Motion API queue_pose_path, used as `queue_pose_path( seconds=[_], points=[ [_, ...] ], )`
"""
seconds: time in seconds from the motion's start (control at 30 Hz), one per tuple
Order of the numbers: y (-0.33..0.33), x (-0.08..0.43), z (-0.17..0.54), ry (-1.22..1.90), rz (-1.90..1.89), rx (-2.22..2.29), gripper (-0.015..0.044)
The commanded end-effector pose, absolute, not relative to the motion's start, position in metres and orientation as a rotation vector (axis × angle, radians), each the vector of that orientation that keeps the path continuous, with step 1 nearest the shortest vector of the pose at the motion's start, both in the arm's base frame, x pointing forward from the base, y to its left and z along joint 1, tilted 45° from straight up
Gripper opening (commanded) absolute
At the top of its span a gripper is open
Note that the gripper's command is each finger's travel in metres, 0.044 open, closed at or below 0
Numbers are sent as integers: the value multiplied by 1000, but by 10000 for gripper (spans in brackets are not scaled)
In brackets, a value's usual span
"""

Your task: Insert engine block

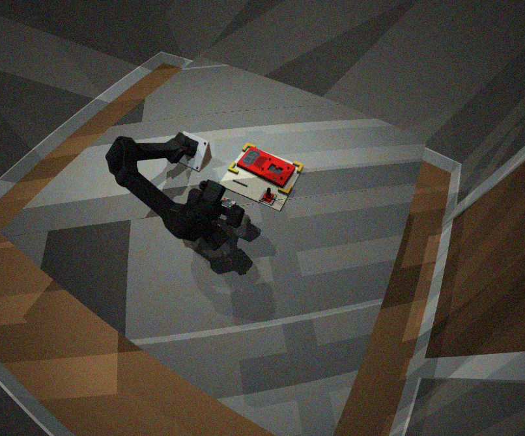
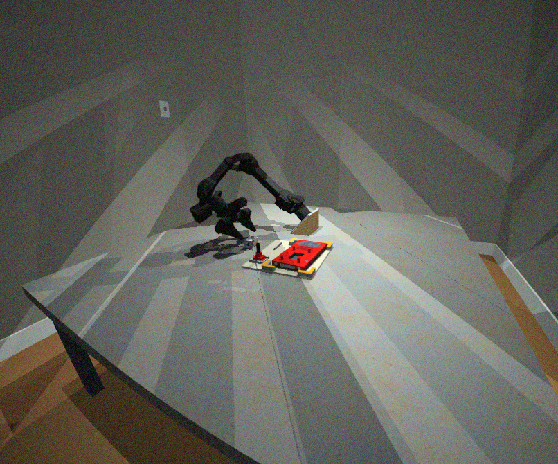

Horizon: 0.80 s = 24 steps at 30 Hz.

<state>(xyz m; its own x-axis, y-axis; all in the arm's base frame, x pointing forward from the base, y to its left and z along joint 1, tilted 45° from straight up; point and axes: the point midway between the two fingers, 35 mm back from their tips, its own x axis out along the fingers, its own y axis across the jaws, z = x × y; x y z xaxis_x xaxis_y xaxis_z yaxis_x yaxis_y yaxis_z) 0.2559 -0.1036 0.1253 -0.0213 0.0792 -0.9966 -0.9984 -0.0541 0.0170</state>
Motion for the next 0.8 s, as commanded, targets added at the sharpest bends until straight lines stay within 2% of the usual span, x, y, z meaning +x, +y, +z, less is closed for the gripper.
queue_pose_path(
  seconds=[0.0, 0.77],
  points=[
    [-104, 256, 136, 1144, 1289, -1183, 440],
    [-103, 256, 132, 1137, 1308, -1203, 440]
  ],
)
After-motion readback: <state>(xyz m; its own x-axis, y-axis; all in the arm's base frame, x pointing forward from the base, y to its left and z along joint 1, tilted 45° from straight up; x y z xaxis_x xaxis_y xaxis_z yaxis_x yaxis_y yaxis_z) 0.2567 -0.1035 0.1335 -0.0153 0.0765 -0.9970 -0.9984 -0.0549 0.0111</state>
